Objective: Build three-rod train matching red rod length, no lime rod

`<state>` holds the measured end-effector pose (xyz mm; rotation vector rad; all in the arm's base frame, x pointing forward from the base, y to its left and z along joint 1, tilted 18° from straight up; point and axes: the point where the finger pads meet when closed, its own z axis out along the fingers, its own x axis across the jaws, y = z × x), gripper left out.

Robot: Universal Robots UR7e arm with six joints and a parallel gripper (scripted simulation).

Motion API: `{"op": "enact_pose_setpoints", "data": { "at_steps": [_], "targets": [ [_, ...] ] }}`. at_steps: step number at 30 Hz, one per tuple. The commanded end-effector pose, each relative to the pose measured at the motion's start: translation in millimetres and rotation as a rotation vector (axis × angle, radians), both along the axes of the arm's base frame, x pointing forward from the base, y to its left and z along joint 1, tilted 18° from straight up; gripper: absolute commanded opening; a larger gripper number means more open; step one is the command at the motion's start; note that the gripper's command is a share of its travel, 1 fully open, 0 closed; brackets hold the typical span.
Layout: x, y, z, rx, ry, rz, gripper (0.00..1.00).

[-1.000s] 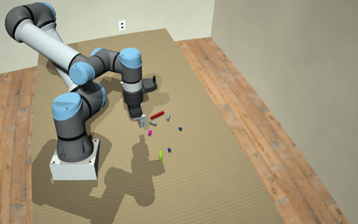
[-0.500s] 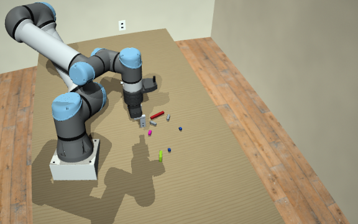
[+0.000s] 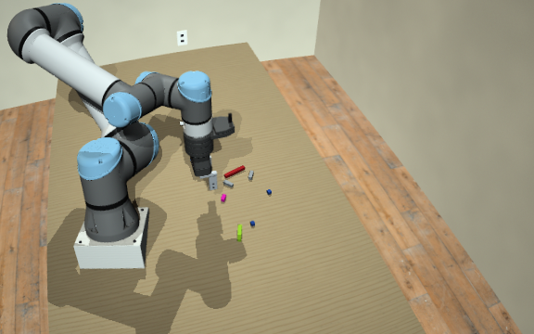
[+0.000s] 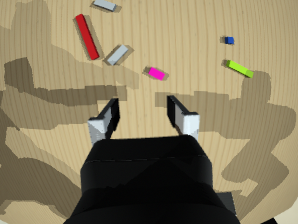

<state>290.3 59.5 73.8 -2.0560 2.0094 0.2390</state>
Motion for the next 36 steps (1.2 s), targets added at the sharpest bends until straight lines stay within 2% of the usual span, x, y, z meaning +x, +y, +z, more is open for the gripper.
{"op": "enact_pose_setpoints", "data": {
  "at_steps": [1, 16, 20, 22, 24, 36],
  "targets": [
    [-0.3, 0, -0.2, 0.001, 0.000, 0.001, 1.00],
    [2.2, 1, 1.5, -0.001, -0.006, 0.017, 1.00],
    [14.1, 5, 6.6, -0.010, -0.041, 0.130, 1.00],
    [14.1, 5, 6.6, -0.010, -0.041, 0.130, 1.00],
    [24.4, 9, 10.1, -0.016, -0.071, 0.228, 1.00],
    [54.5, 23, 16.8, -0.035, -0.158, 0.510, 1.00]
  ]
}}
